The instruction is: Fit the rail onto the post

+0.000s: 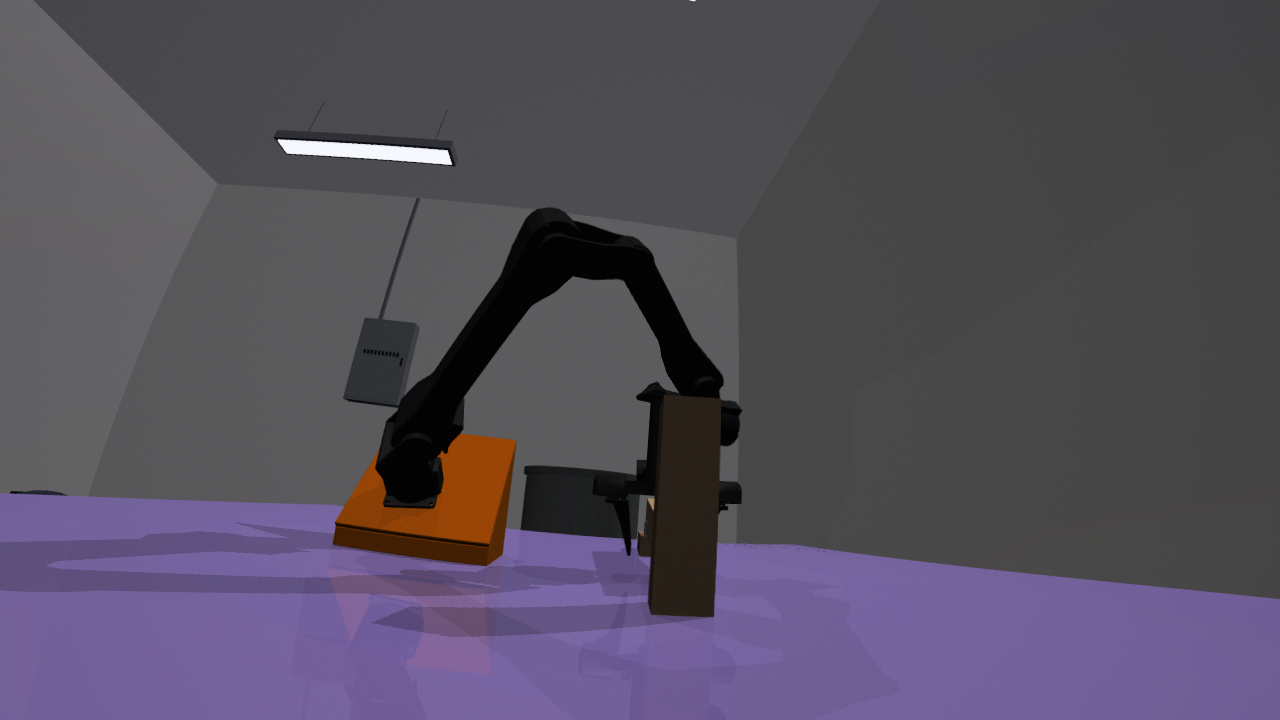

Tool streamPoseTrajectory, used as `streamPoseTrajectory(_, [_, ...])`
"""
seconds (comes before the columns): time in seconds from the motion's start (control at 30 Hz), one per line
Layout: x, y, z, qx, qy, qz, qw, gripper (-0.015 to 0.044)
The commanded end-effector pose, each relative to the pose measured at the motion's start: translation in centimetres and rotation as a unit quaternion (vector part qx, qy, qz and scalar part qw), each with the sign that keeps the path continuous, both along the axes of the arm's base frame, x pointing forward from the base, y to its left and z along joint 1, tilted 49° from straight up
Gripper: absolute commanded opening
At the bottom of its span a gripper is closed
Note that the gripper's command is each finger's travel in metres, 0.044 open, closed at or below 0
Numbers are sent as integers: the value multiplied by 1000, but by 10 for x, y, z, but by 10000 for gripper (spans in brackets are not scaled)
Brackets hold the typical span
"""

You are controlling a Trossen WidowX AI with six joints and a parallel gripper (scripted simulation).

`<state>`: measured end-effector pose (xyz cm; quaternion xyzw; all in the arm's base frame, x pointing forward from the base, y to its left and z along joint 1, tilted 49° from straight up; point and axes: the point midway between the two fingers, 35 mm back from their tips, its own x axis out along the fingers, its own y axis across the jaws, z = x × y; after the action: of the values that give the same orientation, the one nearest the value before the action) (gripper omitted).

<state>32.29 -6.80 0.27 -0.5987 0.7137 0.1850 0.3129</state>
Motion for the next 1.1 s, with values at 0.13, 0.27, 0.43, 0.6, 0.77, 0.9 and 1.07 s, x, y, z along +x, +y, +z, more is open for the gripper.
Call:
streamPoseTrajectory(0.13, [0, 0, -1, -2, 2, 4, 1000, 230])
streamPoseTrajectory(0.27, [0, 0, -1, -2, 2, 4, 1000, 125])
streamPoseTrajectory(0.43, [0, 0, -1, -2, 2, 4, 1000, 53])
streamPoseTrajectory(0.6, [0, 0, -1, -2, 2, 4, 1000, 0])
streamPoseTrajectory(0.77, [0, 0, -1, -2, 2, 4, 1000, 0])
streamPoseTrajectory(0.9, [0, 0, -1, -2, 2, 4, 1000, 0])
streamPoseTrajectory(1.07, [-1, 1, 0, -2, 2, 4, 1000, 0])
